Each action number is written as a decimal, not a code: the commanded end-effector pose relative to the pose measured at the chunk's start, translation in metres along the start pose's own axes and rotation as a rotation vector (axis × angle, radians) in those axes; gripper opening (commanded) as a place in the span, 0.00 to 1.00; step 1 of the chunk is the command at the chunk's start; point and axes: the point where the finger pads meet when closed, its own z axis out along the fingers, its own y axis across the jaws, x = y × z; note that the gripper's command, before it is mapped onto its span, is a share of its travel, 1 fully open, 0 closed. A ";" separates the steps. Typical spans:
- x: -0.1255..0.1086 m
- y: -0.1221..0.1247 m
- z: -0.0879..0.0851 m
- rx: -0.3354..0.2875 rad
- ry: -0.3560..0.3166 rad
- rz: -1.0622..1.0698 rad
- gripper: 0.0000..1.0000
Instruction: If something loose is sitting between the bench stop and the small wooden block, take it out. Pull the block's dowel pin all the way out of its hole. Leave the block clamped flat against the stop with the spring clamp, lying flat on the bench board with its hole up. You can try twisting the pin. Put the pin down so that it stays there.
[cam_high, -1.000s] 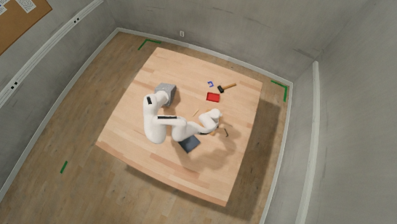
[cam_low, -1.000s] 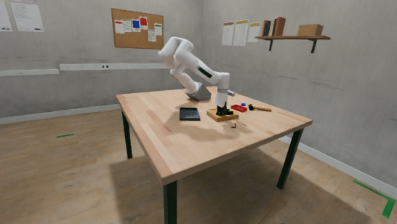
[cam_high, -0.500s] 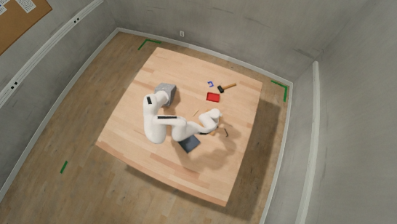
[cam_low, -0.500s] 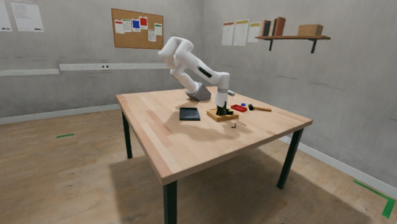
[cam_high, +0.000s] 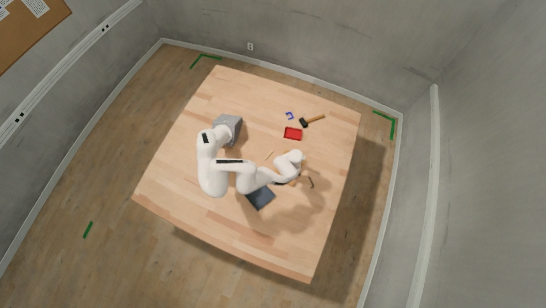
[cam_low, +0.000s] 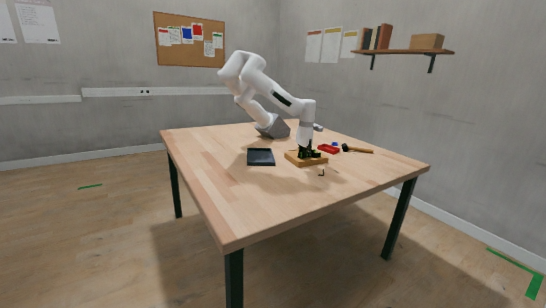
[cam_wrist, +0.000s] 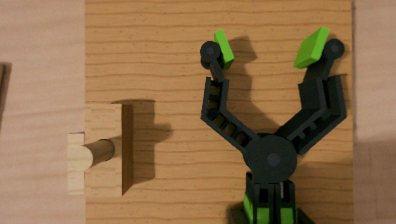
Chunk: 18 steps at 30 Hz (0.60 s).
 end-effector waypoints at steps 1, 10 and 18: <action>0.000 0.001 -0.001 -0.003 0.002 0.001 0.27; 0.000 0.001 -0.002 -0.003 0.002 0.001 0.27; 0.000 0.001 -0.005 -0.003 0.002 0.001 0.27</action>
